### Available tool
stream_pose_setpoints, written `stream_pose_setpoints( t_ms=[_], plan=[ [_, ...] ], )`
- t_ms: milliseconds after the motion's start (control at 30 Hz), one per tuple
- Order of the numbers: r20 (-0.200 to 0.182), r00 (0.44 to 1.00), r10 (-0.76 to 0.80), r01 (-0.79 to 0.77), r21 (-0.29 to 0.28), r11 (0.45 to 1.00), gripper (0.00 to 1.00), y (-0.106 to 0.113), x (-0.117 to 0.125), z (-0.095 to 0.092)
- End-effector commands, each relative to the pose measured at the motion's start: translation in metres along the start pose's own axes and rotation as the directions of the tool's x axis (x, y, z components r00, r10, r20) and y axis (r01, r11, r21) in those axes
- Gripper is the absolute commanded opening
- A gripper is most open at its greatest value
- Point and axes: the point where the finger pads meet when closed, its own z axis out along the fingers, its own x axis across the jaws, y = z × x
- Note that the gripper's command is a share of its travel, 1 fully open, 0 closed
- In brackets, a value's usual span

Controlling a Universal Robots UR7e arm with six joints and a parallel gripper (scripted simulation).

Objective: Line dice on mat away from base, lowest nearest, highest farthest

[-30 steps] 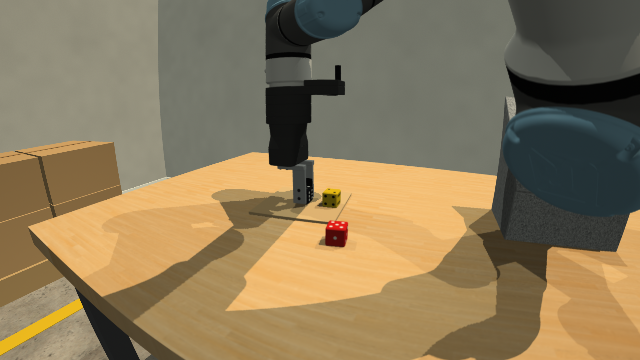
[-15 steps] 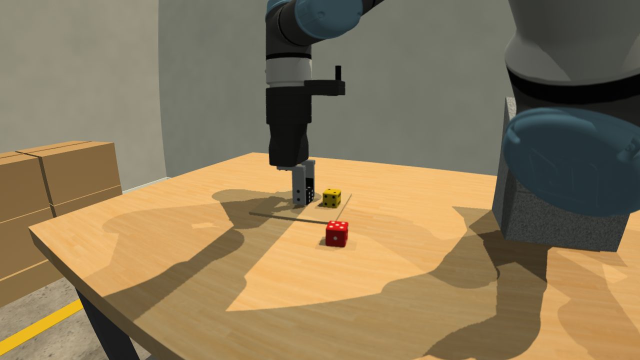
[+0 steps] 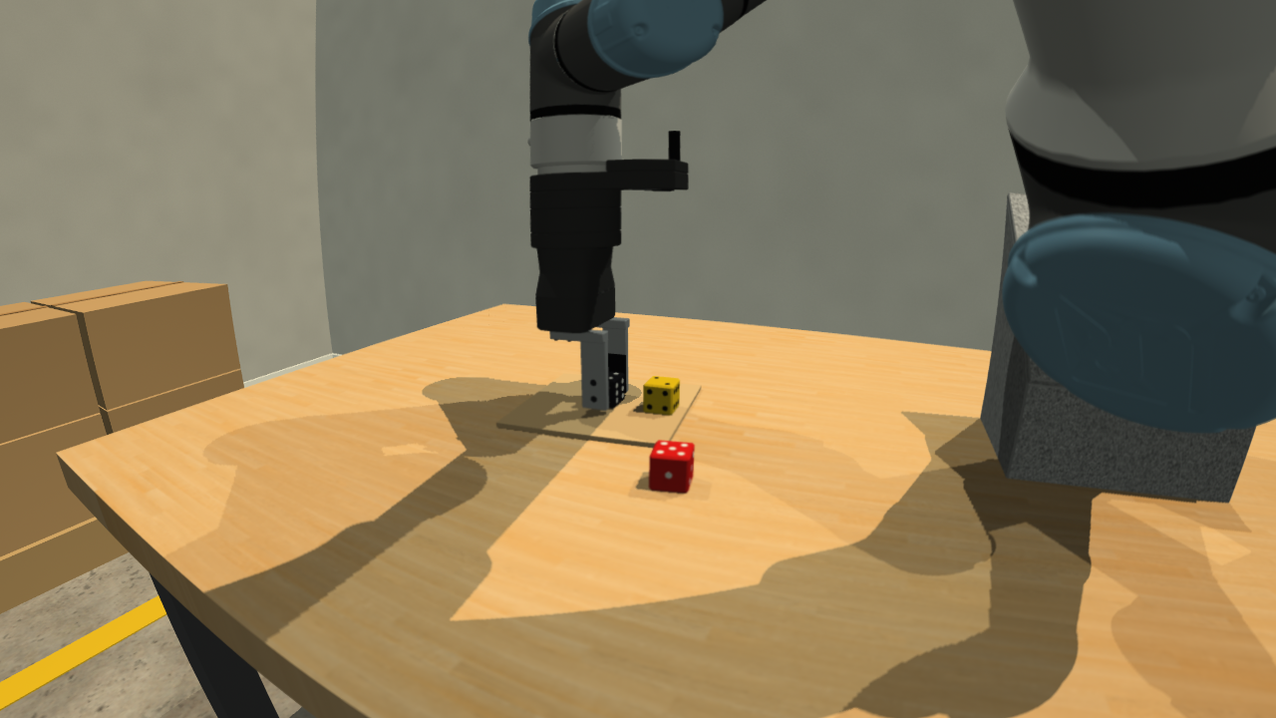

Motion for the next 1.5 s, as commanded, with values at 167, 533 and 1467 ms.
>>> stream_pose_setpoints(
  t_ms=[167, 533, 1467],
  plan=[
    [0.002, 1.0, -0.001, 0.001, -0.003, 1.0, 0.79, 0.001, -0.001, -0.006],
    [0.003, 1.0, -0.002, 0.002, -0.003, 1.0, 0.79, 0.001, -0.001, -0.057],
    [0.0, 1.0, 0.001, -0.001, 0.0, 1.0, 1.0, 0.0, 0.0, -0.09]
  ],
)
